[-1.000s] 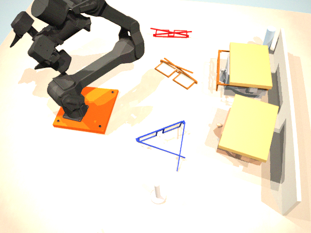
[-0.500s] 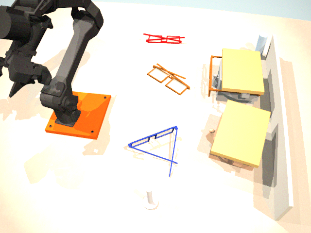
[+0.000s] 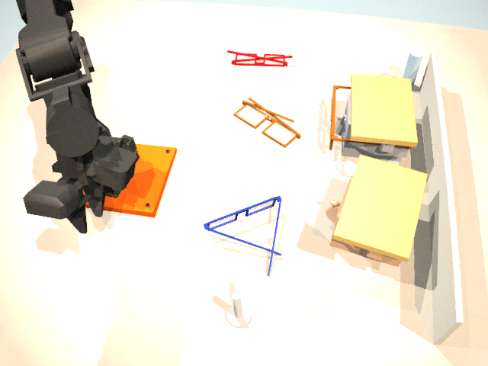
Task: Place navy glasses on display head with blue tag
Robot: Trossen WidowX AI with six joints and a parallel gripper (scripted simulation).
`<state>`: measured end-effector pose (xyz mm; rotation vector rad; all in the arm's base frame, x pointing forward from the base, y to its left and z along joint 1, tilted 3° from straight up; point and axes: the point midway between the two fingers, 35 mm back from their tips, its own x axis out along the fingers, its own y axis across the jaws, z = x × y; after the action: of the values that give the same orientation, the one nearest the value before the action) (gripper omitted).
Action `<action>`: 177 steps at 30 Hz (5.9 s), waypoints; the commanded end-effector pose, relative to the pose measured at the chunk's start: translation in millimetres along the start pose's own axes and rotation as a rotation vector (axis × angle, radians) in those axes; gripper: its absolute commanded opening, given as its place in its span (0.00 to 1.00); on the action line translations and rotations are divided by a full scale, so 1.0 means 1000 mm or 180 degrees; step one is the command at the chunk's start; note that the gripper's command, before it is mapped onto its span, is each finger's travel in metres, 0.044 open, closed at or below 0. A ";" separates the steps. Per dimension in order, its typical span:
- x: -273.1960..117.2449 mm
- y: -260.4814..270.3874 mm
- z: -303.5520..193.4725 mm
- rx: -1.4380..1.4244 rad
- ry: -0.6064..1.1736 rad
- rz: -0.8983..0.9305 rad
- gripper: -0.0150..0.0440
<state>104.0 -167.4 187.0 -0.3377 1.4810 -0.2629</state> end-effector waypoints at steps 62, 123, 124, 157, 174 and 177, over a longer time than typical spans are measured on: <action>0.088 0.173 0.155 -0.2008 -0.0274 0.1370 0.46; 0.025 0.142 0.166 -0.2009 -0.0274 0.1365 0.25; 0.021 0.140 0.166 -0.2009 -0.0274 0.1365 0.25; 0.062 0.009 0.181 -0.2010 -0.0265 0.1330 0.25; 0.097 0.023 0.180 -0.2010 -0.0265 0.1329 0.25; 0.108 0.028 0.179 -0.2010 -0.0265 0.1330 0.25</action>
<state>291.6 -172.1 101.2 -0.5201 1.4796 0.5516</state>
